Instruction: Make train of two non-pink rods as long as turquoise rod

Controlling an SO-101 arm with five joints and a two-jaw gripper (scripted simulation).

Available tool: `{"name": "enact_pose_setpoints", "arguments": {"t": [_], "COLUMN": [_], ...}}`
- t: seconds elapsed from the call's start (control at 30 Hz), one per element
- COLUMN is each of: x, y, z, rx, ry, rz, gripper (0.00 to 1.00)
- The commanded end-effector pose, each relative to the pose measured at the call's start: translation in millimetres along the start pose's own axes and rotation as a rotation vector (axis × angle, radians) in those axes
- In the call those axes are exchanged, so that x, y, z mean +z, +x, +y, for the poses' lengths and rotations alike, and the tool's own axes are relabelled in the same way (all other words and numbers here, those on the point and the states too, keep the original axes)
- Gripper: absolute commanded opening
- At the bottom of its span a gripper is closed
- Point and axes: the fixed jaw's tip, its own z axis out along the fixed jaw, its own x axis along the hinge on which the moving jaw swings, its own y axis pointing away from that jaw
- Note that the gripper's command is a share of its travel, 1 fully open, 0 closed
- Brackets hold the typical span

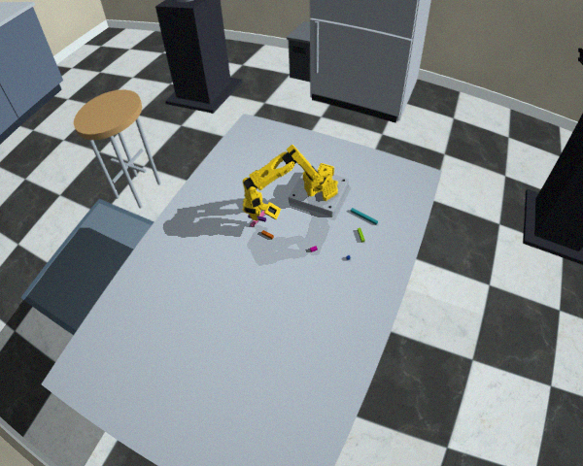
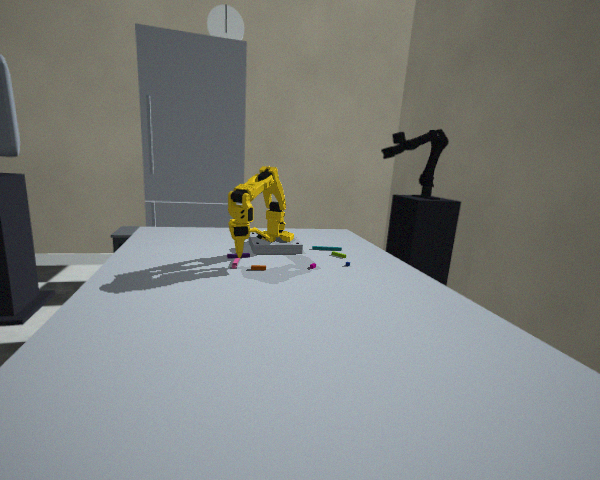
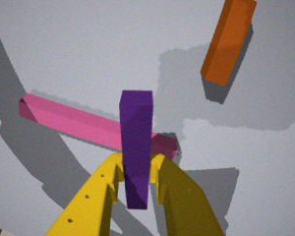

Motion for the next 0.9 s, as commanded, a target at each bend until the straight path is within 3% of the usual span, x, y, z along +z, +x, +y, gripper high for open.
{"name": "enact_pose_setpoints", "arguments": {"t": [0.0, 0.4, 0.87], "x": [-1.5, 0.6, 2.0], "y": [-16.5, -69.7, -97.3], "z": [-12.7, -35.8, -41.8], "rx": [0.048, 0.156, 0.211], "ry": [0.019, 0.020, 0.022], "rz": [0.017, 0.022, 0.024], "gripper": [0.00, 0.00, 0.00]}}
